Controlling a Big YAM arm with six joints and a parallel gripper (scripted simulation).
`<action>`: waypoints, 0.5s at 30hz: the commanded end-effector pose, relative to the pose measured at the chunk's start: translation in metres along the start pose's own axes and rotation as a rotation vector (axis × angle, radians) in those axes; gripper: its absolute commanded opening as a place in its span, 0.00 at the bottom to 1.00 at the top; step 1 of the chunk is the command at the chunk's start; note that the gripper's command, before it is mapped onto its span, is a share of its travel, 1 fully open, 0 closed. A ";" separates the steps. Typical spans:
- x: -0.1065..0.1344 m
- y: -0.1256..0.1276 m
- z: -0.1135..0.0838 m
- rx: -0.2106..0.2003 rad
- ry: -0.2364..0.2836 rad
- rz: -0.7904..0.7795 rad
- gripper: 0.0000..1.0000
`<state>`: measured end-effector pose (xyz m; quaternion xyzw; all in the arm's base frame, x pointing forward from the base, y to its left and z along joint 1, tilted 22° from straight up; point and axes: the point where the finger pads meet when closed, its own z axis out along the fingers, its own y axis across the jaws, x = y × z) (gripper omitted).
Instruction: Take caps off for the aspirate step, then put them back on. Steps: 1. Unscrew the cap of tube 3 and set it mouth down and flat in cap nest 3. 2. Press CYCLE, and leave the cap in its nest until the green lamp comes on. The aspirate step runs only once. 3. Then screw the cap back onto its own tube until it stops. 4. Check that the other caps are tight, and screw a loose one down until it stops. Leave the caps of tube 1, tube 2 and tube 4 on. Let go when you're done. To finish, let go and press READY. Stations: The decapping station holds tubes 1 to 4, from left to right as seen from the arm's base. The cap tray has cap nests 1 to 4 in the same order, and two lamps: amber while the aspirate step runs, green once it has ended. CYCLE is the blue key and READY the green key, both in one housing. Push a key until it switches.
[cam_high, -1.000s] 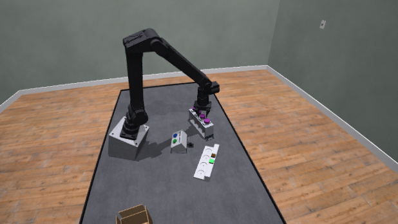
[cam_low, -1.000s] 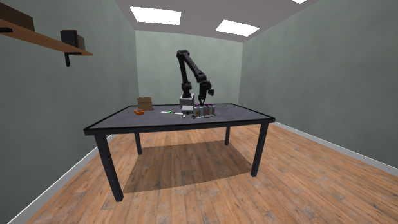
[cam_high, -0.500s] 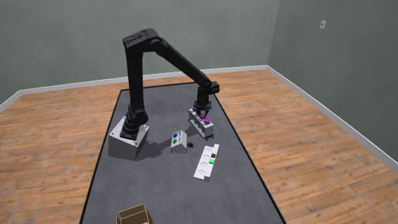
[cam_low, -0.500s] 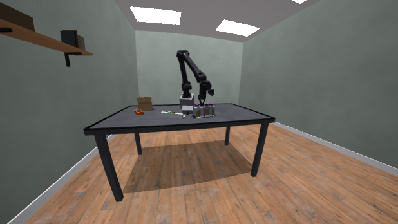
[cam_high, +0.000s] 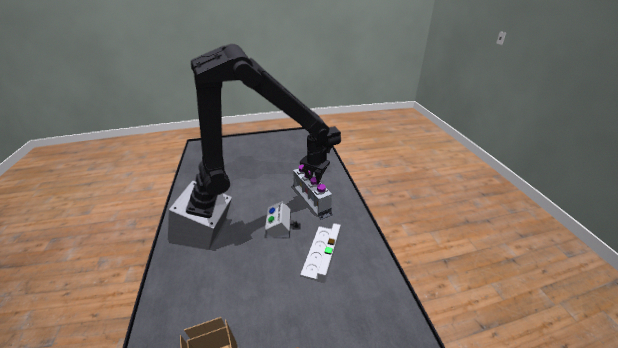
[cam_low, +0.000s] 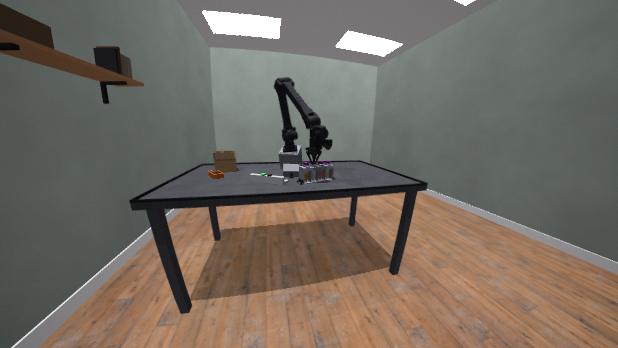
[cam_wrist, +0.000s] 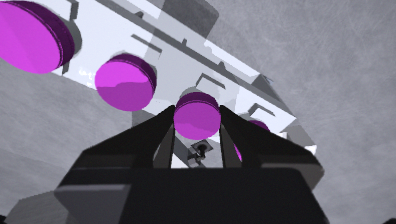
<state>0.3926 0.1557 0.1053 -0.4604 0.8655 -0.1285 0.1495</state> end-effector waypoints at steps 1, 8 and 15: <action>-0.001 0.006 0.000 -0.007 -0.002 0.262 0.00; -0.001 0.005 0.000 -0.007 0.000 0.513 0.00; -0.001 0.006 0.000 -0.008 -0.001 0.863 0.00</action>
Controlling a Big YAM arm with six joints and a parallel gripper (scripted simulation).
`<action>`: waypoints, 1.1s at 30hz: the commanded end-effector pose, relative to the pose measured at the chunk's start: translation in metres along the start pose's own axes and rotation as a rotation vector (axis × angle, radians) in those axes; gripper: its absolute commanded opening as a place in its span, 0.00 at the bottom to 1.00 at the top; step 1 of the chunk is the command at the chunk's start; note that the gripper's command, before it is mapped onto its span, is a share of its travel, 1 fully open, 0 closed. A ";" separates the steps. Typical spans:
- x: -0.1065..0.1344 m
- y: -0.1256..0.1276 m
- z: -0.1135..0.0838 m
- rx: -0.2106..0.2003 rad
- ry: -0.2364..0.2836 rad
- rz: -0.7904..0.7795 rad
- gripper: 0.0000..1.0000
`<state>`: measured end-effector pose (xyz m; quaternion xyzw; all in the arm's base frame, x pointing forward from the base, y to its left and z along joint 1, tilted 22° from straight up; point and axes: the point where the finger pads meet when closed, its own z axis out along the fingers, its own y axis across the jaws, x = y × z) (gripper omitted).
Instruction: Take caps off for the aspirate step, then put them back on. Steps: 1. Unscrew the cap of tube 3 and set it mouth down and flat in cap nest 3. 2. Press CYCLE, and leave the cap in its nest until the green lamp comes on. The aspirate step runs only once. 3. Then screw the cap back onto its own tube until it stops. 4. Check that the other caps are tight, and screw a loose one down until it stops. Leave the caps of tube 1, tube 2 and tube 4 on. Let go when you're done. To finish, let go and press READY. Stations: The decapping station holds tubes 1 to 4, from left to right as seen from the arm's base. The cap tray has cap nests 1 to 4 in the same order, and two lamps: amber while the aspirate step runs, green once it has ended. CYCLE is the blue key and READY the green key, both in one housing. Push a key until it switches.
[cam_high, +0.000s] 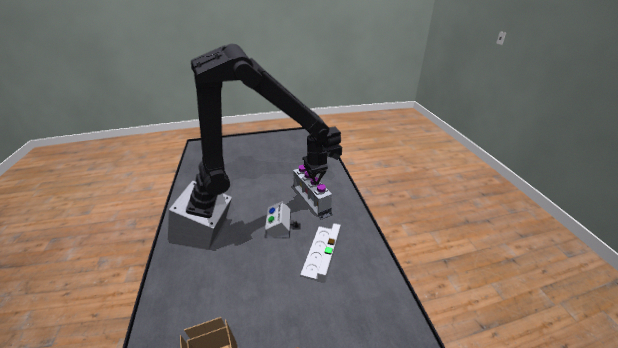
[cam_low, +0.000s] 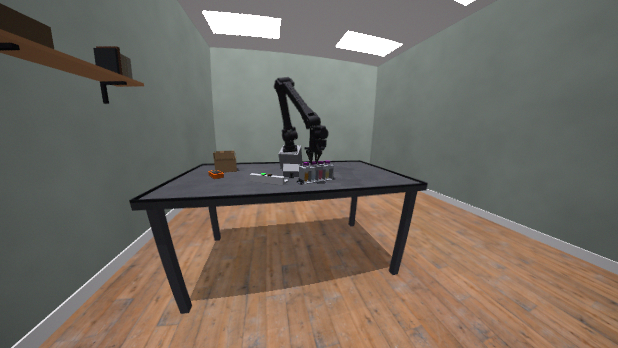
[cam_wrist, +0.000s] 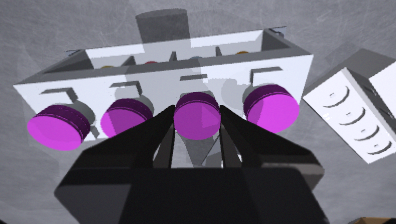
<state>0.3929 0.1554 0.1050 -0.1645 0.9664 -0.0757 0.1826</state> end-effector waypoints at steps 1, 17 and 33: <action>0.003 0.005 0.000 -0.009 0.002 0.273 0.00; 0.002 0.006 0.001 -0.010 0.004 0.881 0.00; 0.002 0.006 0.000 -0.012 0.002 0.881 0.00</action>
